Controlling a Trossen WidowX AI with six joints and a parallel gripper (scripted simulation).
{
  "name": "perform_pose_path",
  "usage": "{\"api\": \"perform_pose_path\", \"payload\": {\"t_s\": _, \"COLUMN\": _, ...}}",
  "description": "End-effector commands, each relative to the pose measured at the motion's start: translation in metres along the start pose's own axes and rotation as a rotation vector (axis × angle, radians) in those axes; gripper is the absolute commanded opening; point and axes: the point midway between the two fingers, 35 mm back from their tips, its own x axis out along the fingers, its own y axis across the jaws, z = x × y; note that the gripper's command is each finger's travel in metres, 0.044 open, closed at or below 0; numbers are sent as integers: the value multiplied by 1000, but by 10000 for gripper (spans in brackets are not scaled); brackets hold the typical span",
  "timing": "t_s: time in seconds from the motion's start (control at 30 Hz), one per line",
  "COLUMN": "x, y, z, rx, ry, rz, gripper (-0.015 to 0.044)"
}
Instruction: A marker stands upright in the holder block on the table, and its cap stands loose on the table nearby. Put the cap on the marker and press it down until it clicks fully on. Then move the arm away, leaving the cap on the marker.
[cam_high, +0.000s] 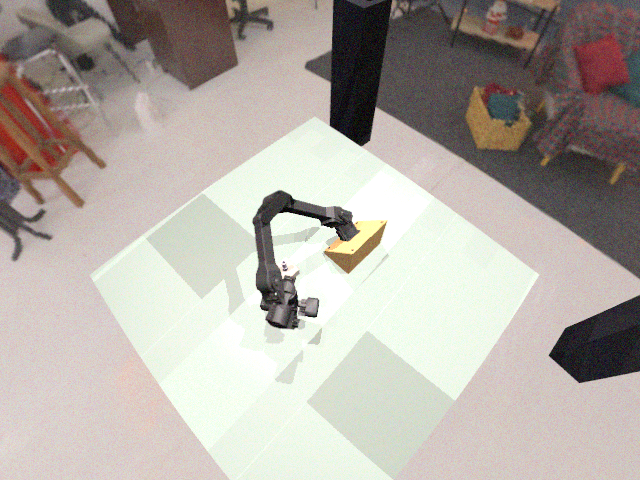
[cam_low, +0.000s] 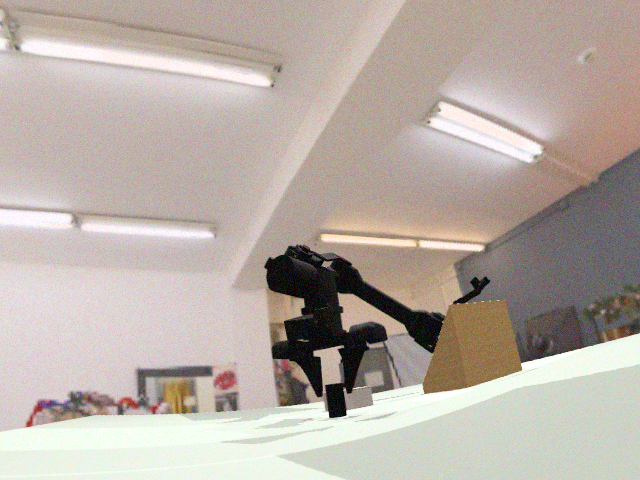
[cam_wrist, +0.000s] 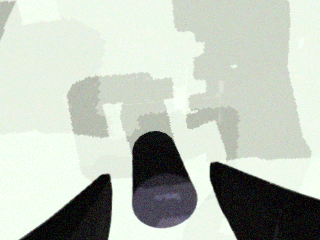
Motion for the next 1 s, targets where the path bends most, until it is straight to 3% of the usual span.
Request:
{"api": "perform_pose_path", "payload": {"t_s": 0.0, "x": 8, "y": 0, "z": -1, "rx": -7, "ry": 3, "rz": -5, "gripper": 244}}
{"api": "perform_pose_path", "payload": {"t_s": 0.27, "x": 19, "y": 0, "z": -2, "rx": -7, "ry": 4, "rz": -5, "gripper": 244}}
{"api": "perform_pose_path", "payload": {"t_s": 0.43, "x": 19, "y": 1, "z": -2, "rx": -7, "ry": 4, "rz": -5, "gripper": 113}}
{"api": "perform_pose_path", "payload": {"t_s": 0.7, "x": 19, "y": 1, "z": -3, "rx": -7, "ry": 4, "rz": -5, "gripper": 59}}
{"api": "perform_pose_path", "payload": {"t_s": 0.77, "x": 17, "y": 1, "z": -2, "rx": -7, "ry": 4, "rz": -5, "gripper": 7}}
{"api": "perform_pose_path", "payload": {"t_s": 0.97, "x": 0, "y": 1, "z": -1, "rx": -8, "ry": 3, "rz": -4, "gripper": 0}}
